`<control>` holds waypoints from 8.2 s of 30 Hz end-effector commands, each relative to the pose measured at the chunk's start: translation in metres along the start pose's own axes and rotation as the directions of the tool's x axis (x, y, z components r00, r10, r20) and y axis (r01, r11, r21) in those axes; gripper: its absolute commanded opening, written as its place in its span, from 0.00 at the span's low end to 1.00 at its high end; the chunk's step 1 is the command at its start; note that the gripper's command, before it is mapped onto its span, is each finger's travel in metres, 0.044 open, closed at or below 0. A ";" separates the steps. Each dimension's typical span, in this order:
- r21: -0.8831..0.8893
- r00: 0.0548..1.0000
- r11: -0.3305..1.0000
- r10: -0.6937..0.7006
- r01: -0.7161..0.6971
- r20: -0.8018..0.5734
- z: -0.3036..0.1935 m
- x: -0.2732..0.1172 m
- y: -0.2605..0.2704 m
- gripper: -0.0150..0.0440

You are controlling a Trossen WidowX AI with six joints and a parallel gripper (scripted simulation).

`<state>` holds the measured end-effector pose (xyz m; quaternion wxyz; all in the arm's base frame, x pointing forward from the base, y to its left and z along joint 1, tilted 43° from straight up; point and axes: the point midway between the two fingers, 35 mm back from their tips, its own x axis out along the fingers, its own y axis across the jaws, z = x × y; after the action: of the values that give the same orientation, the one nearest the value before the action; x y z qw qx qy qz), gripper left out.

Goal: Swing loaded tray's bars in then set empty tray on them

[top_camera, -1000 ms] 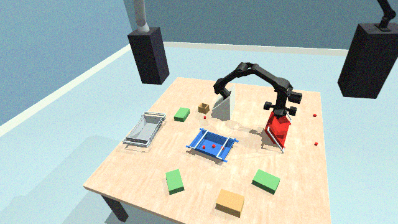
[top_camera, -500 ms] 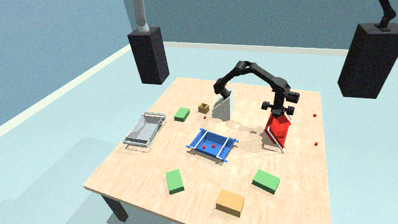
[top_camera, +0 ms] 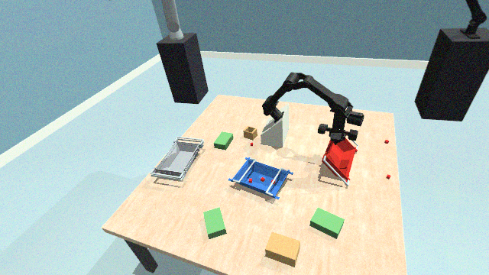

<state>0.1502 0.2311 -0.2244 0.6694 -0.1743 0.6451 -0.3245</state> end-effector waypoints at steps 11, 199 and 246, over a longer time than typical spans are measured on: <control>-0.004 1.000 1.000 0.001 -0.001 0.004 0.000 -0.017 -0.011 0.25; -0.005 1.000 1.000 -0.009 0.010 0.005 0.002 0.037 -0.118 0.25; -0.003 1.000 1.000 -0.001 0.001 0.005 0.033 -0.061 -0.030 0.25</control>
<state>0.1765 0.2347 -0.1576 0.6652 -0.1874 0.6432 -0.3295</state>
